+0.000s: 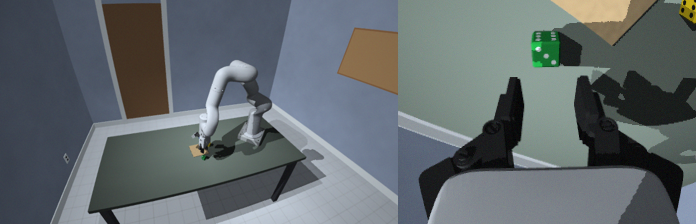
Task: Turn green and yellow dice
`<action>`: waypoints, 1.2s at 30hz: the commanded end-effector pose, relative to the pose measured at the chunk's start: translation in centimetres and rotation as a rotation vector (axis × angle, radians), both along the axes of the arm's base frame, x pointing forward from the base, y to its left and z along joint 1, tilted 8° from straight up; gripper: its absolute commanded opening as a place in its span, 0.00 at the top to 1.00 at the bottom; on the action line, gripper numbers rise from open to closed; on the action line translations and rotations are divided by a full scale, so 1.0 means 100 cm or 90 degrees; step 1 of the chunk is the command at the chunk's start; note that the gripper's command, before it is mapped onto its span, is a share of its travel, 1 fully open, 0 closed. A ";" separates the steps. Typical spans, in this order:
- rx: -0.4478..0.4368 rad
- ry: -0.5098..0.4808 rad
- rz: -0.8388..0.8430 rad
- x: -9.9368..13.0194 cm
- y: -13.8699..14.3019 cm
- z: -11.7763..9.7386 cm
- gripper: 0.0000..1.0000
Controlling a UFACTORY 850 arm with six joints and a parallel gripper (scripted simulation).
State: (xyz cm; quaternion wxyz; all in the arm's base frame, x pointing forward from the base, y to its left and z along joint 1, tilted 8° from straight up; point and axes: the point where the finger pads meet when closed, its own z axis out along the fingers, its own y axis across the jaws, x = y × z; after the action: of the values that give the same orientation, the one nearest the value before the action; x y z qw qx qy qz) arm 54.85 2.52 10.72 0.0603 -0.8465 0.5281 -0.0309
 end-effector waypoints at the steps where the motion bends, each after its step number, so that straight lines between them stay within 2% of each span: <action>1: 0.000 -0.001 0.000 0.001 0.000 0.000 0.53; 12: -0.001 -0.001 0.000 0.002 0.001 -0.006 0.53; 36: -0.001 -0.001 0.000 0.006 0.003 -0.038 0.53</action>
State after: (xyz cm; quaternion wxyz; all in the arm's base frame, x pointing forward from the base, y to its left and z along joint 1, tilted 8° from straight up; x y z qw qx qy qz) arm 55.27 2.81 7.31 0.0595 -0.8464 0.5283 -0.0310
